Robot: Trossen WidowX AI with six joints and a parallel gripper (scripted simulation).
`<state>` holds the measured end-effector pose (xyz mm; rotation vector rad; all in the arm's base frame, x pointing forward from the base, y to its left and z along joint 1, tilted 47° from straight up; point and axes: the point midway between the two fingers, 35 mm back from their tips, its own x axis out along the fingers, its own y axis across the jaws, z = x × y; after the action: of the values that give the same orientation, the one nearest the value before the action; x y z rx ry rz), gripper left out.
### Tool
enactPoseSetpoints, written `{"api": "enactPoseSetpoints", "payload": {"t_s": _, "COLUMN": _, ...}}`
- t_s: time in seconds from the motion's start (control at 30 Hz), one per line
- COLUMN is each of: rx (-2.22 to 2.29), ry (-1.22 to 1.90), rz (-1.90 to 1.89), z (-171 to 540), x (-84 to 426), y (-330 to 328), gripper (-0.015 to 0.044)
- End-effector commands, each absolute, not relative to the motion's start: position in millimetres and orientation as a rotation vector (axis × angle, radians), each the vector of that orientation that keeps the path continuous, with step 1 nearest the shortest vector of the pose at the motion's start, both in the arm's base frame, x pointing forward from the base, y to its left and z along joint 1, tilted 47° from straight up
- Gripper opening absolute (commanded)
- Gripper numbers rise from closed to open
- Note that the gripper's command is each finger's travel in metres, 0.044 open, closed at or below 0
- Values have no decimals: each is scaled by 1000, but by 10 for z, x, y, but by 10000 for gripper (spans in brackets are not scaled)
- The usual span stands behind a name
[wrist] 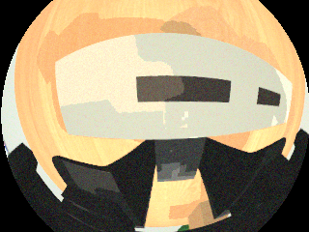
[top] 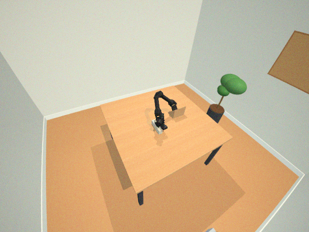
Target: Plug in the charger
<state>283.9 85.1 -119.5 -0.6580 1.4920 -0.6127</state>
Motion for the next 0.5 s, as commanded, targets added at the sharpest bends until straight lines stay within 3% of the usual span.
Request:
{"api": "enactPoseSetpoints", "payload": {"t_s": 0.0, "rx": -651, "ry": 1465, "rz": -613, "z": -1173, "x": 2912, "y": 873, "gripper": 0}}
{"api": "enactPoseSetpoints", "payload": {"t_s": 0.47, "rx": -651, "ry": 1465, "rz": -613, "z": -1185, "x": 2916, "y": 860, "gripper": 0}}
